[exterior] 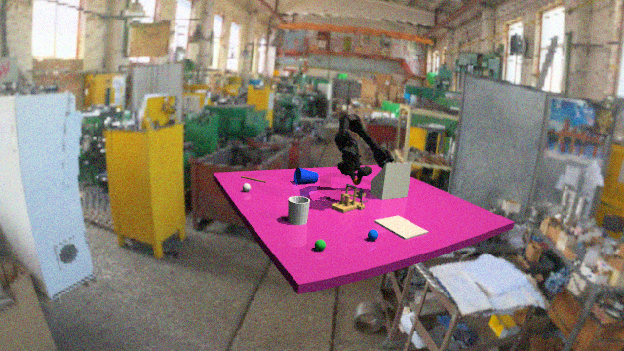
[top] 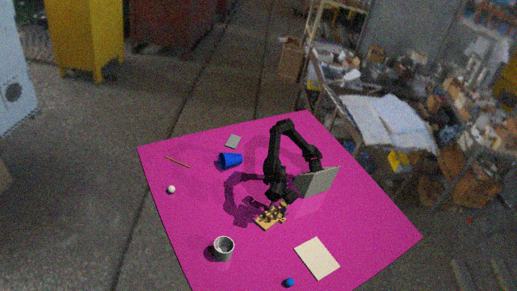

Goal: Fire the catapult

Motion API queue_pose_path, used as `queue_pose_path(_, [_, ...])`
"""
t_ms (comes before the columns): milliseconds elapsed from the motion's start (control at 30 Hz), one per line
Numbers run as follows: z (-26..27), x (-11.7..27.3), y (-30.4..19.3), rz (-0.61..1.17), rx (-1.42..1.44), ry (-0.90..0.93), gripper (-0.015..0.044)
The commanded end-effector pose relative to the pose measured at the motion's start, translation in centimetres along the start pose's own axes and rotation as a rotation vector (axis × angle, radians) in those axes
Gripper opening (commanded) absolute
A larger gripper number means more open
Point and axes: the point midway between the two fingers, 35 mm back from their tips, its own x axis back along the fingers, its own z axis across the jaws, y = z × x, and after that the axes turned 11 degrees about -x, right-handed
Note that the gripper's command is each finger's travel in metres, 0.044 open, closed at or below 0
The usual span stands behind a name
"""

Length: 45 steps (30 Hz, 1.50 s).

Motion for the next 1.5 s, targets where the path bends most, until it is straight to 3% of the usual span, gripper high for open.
queue_pose_path(0, [2.2,-1.3,-2.3,0.052,0.023,-0.048,0.0000])
queue_pose_path(1100, [2.2,-3.5,-1.4,0.048,0.013,-0.043,0.0000])
queue_pose_path(1467, [2.2,-2.4,-1.6,0.043,0.019,-0.041,0.0289])
